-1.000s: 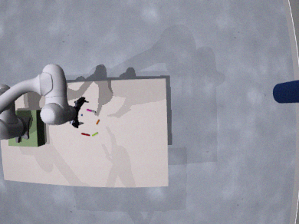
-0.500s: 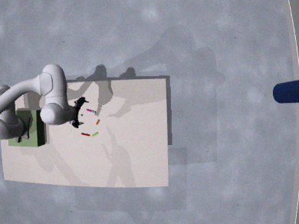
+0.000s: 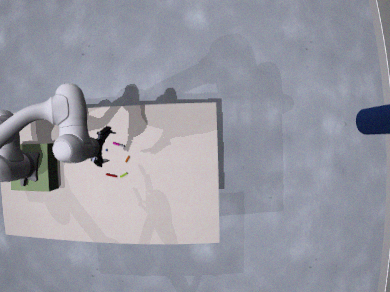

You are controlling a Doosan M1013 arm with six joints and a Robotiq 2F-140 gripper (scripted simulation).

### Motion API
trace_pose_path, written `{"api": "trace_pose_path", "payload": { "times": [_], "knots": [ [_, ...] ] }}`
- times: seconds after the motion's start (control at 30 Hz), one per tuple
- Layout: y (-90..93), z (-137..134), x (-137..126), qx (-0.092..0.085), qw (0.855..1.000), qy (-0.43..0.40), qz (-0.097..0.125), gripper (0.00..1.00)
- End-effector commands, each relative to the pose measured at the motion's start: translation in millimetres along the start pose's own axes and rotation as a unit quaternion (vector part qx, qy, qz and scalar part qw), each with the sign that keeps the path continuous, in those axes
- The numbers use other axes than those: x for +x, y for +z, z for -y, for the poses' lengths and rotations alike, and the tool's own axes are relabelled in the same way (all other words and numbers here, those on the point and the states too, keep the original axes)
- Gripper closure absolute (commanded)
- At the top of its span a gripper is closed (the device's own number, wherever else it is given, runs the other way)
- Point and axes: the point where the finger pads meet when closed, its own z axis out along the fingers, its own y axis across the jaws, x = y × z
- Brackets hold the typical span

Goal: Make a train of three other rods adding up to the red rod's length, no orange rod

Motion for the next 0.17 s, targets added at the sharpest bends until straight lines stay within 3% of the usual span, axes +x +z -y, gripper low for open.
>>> {"api": "trace_pose_path", "payload": {
  "times": [0.0,0.13],
  "knots": [
    [-0.1,0.0,0.0,0.000,1.000,0.000,0.000,0.00],
    [-0.1,0.0,0.0,0.000,1.000,0.000,0.000,0.00]
  ]
}}
